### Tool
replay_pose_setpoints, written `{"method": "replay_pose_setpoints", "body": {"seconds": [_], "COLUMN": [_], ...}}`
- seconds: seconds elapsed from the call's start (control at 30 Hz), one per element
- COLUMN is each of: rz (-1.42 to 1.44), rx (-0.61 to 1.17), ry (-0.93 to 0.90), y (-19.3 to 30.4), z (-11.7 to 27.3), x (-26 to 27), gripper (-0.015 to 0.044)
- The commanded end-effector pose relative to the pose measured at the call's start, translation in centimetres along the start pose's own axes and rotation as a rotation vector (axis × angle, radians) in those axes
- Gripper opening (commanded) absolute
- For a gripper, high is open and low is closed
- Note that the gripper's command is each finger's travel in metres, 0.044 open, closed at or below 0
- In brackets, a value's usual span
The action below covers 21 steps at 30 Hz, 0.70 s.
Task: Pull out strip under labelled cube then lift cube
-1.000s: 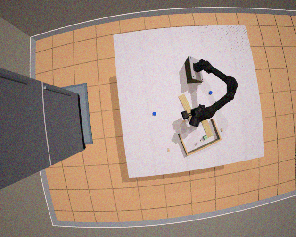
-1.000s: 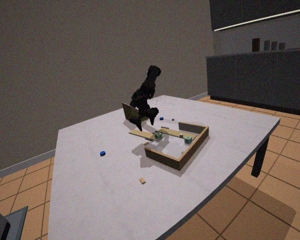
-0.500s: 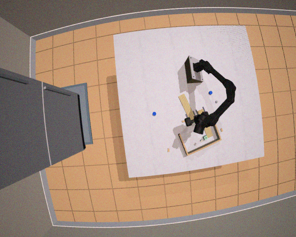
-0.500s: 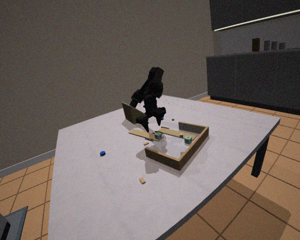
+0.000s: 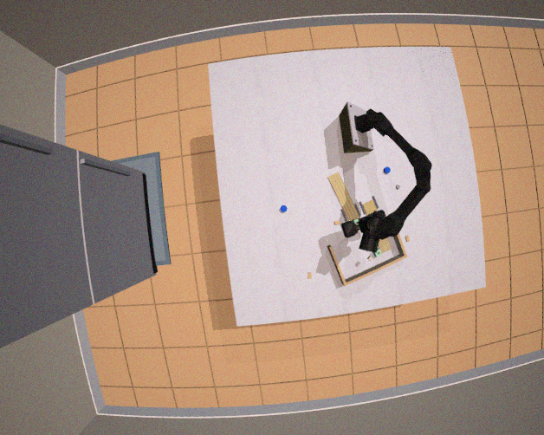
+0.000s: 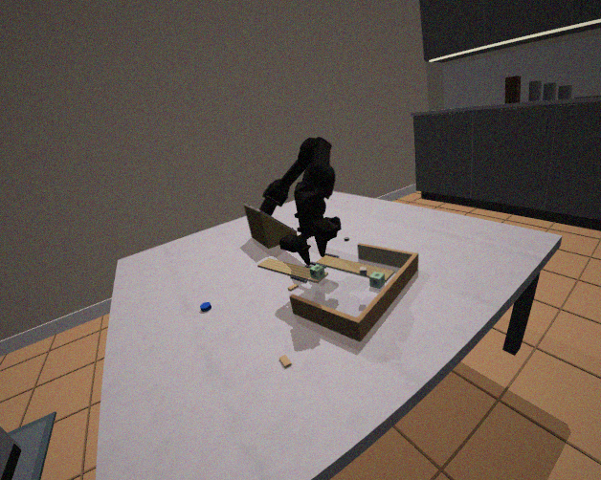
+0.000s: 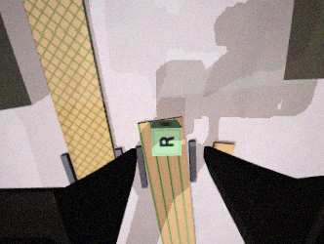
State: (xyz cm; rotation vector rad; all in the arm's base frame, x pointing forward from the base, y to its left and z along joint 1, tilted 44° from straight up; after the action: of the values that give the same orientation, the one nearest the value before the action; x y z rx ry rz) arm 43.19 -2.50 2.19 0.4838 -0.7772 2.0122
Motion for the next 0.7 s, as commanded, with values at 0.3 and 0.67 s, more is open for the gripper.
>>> {"method": "replay_pose_setpoints", "body": {"seconds": [0.3, 0.67], "rz": [-0.007, -0.007], "rx": [0.002, 0.001], "ry": [-0.009, -0.01], "y": [0.0, 0.1], "z": [-2.4, -4.2], "x": [0.0, 0.1], "gripper": [0.025, 0.025]}}
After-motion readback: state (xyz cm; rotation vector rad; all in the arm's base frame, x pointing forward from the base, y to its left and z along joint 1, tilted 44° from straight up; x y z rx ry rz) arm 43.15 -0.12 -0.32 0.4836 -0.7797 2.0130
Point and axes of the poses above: the point midway between the two fingers, 35 mm back from their tips, its own z axis back along the fingers, its own x axis across the jaws, y = z × x, the point moved 7 cm from there along z, back along the fingers, and after that the axes turned 14 degrees about z, right-handed, at the moved point
